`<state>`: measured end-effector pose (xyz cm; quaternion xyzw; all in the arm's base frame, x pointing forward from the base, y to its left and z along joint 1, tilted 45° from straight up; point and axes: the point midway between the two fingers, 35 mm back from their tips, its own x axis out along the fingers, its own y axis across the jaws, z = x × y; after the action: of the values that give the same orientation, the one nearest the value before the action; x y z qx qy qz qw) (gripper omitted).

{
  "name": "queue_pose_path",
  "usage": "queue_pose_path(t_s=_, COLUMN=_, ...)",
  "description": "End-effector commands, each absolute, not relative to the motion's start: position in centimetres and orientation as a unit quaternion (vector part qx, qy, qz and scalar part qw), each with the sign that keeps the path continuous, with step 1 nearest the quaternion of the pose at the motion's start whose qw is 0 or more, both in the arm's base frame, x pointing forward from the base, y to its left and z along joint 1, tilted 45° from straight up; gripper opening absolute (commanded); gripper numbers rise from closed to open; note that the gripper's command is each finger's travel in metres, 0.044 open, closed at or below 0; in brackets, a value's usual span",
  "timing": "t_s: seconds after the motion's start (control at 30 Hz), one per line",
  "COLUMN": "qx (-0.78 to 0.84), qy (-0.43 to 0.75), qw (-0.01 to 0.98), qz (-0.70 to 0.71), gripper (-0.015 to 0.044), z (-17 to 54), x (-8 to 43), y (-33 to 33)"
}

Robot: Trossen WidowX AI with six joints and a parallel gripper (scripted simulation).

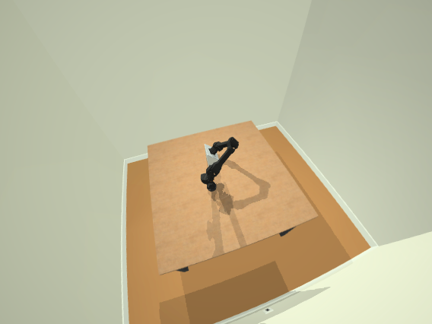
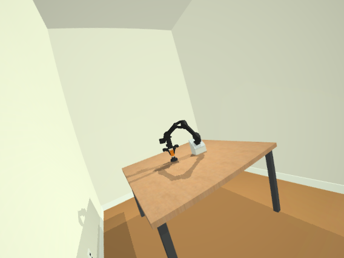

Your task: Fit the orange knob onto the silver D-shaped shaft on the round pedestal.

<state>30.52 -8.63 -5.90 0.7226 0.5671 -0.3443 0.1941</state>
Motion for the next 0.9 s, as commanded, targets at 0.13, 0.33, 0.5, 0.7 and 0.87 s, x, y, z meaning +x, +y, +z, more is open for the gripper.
queue_pose_path(t_s=0.13, qx=0.723, qy=0.566, qw=0.193, qz=-0.346, gripper=0.0000, z=-5.96, x=30.44, y=-8.57)
queue_pose_path(t_s=0.33, qx=0.723, qy=0.566, qw=0.193, qz=-0.346, gripper=0.0000, z=-5.94, x=30.34, y=-8.52)
queue_pose_path(t_s=0.5, qx=0.723, qy=0.566, qw=0.193, qz=-0.346, gripper=0.0000, z=-5.97, x=30.34, y=-8.48)
queue_pose_path(t_s=0.7, qx=0.723, qy=0.566, qw=0.193, qz=-0.346, gripper=0.0000, z=-5.55, x=30.23, y=-8.83)
queue_pose_path(t_s=0.87, qx=0.733, qy=0.545, qw=0.151, qz=-0.378, gripper=0.0000, z=-5.60, x=30.32, y=-8.84)
